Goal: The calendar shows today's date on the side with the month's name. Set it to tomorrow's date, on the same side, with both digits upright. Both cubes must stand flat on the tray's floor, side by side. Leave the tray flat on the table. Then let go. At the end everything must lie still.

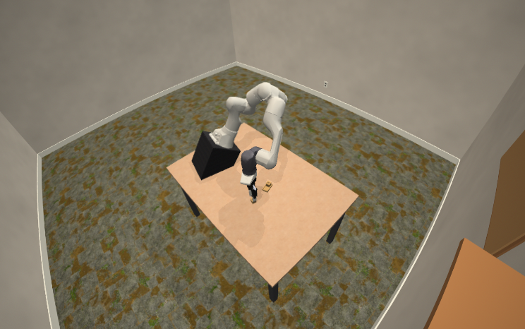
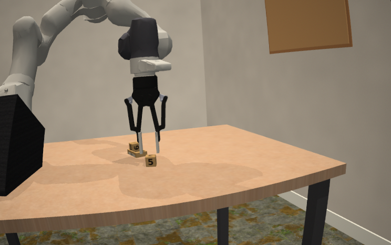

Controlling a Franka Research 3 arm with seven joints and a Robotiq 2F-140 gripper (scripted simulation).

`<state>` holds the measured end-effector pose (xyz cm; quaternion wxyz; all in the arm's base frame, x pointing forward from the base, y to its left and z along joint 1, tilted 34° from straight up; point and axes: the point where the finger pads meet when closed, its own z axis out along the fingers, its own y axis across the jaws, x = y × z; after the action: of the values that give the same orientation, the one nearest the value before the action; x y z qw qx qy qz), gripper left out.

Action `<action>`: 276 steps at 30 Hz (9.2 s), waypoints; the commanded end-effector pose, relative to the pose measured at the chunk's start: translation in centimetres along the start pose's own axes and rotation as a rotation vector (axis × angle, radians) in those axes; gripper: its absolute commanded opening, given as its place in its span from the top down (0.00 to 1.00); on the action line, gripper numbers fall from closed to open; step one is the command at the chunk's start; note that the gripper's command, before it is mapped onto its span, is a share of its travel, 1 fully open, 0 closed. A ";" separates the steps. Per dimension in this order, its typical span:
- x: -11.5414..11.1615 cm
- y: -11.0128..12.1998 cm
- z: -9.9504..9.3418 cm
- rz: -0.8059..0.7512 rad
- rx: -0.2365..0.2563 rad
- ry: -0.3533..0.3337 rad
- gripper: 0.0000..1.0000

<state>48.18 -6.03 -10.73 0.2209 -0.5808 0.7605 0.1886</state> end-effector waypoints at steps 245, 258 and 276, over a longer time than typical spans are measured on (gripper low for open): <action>-5.0 0.1 -7.0 1.016 0.003 -0.002 0.83; -5.0 0.1 -6.9 1.016 0.003 -0.002 0.83; -5.0 0.1 -1.6 1.016 0.003 -0.002 0.83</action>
<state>48.55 -3.46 -5.60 0.0978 -0.1334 0.9470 0.2753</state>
